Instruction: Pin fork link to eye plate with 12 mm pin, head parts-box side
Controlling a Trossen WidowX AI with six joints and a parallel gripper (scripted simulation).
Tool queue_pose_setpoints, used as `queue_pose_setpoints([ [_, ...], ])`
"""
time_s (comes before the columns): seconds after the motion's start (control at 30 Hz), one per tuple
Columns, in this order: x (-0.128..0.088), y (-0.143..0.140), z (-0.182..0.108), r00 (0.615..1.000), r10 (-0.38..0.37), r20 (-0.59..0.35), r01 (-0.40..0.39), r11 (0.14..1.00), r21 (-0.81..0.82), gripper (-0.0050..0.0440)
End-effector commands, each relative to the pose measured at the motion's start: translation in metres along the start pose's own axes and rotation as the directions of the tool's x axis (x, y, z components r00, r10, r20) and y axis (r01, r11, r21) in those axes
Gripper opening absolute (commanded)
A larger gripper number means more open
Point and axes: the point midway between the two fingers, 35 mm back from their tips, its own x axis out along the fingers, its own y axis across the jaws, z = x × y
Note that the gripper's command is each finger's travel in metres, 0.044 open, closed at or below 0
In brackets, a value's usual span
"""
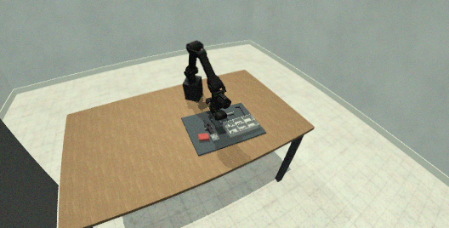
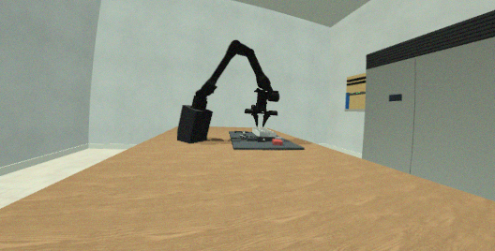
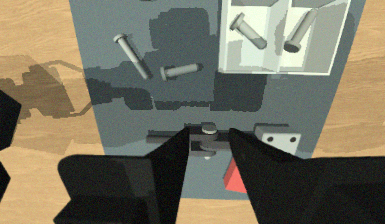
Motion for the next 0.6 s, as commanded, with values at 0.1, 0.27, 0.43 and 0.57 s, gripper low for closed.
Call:
queue_pose_setpoints([
  [0.1, -0.0069, -0.0004, -0.0003, 1.000, -0.005, -0.001, 0.005, 1.000, 0.004, 0.0336],
  [0.27, -0.0069, -0.0004, -0.0003, 1.000, -0.005, -0.001, 0.005, 1.000, 0.004, 0.0440],
  [0.43, -0.0069, -0.0004, -0.0003, 1.000, -0.005, -0.001, 0.005, 1.000, 0.004, 0.0440],
  [0.57, -0.0069, -0.0004, -0.0003, 1.000, -0.005, -0.001, 0.005, 1.000, 0.004, 0.0440],
])
